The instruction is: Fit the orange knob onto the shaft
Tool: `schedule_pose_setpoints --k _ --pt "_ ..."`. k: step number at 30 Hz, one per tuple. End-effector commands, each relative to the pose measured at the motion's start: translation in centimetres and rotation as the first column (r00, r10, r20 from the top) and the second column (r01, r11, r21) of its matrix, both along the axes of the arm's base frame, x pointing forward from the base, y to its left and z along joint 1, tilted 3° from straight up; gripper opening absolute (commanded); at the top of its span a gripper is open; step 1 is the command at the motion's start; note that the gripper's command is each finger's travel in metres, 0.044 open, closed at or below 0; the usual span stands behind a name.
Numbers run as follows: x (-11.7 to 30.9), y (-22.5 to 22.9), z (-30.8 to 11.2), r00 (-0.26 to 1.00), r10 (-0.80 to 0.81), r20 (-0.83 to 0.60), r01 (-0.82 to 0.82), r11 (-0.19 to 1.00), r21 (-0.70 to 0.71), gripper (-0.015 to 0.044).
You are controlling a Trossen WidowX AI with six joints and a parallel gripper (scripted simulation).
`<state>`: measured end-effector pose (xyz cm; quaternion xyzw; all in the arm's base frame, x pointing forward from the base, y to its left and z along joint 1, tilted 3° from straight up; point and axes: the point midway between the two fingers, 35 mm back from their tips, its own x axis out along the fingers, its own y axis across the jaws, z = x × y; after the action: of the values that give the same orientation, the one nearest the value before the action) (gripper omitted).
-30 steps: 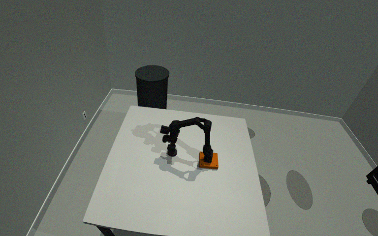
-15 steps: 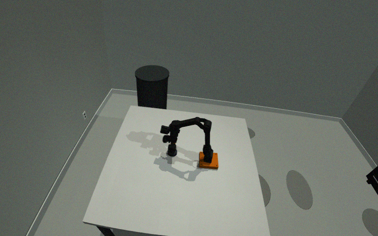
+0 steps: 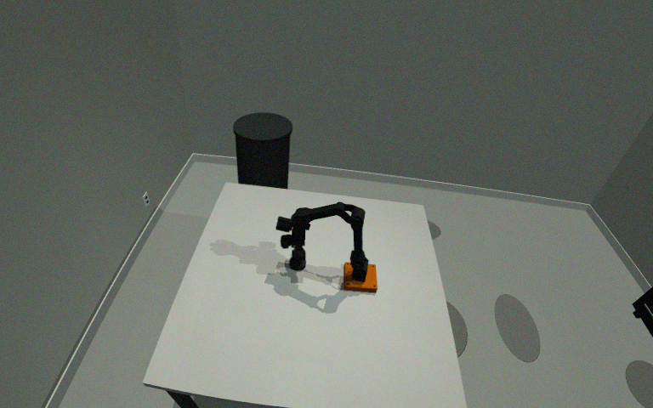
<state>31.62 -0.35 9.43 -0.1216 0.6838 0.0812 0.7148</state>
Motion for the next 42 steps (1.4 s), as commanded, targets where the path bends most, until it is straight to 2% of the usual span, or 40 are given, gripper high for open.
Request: schedule_pose_setpoints --k 1,27,34,42 --pt "0.26 0.02 -0.10 1.000 0.007 0.006 -0.007 1.000 0.000 0.0000" --pt "-0.58 0.01 0.27 1.000 0.007 0.005 -0.007 1.000 0.000 0.0000" --pt "-0.59 0.02 0.37 0.979 0.204 -0.006 -0.204 0.979 -0.010 0.0000" --pt "-0.36 0.00 0.08 0.977 0.214 -0.006 -0.214 0.977 -0.010 0.0000"
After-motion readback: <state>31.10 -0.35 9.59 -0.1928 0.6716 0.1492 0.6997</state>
